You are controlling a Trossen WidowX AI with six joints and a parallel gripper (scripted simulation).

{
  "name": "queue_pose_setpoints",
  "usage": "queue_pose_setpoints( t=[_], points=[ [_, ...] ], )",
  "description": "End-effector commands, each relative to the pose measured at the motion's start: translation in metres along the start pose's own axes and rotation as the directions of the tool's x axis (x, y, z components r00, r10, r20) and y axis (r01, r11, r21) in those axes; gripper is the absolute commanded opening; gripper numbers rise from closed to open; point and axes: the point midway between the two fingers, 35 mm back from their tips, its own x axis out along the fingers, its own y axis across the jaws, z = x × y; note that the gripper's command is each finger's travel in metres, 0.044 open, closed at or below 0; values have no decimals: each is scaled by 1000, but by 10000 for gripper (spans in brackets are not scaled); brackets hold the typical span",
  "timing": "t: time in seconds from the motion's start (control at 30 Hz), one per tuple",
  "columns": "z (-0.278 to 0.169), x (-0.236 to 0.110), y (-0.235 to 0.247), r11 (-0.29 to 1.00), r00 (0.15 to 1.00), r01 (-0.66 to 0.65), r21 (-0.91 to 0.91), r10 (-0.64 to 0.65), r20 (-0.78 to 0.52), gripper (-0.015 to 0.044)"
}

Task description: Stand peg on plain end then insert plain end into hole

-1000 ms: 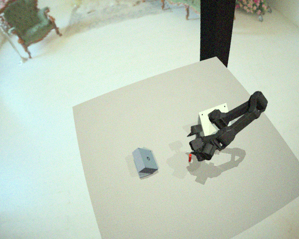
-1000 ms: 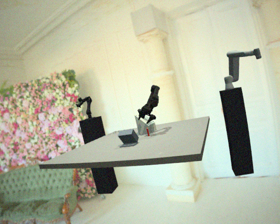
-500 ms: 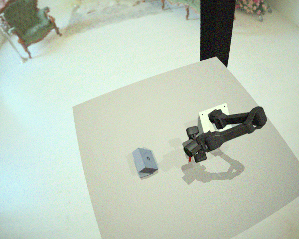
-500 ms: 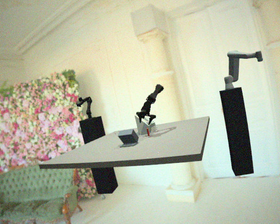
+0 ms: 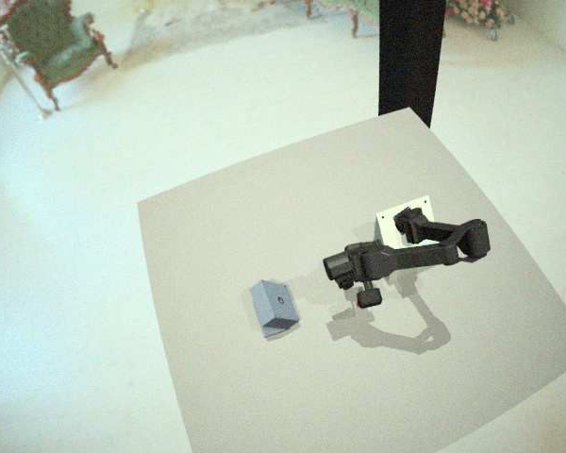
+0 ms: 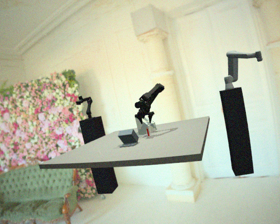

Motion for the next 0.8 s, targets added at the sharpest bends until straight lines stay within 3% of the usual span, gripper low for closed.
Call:
queue_pose_setpoints(
  t=[0.0,0.77],
  points=[
    [3,-1,2,1000,1000,-23,2,23,-4,440],
    [4,32,2,995,1000,-21,-101,21,-4,440]
  ],
)
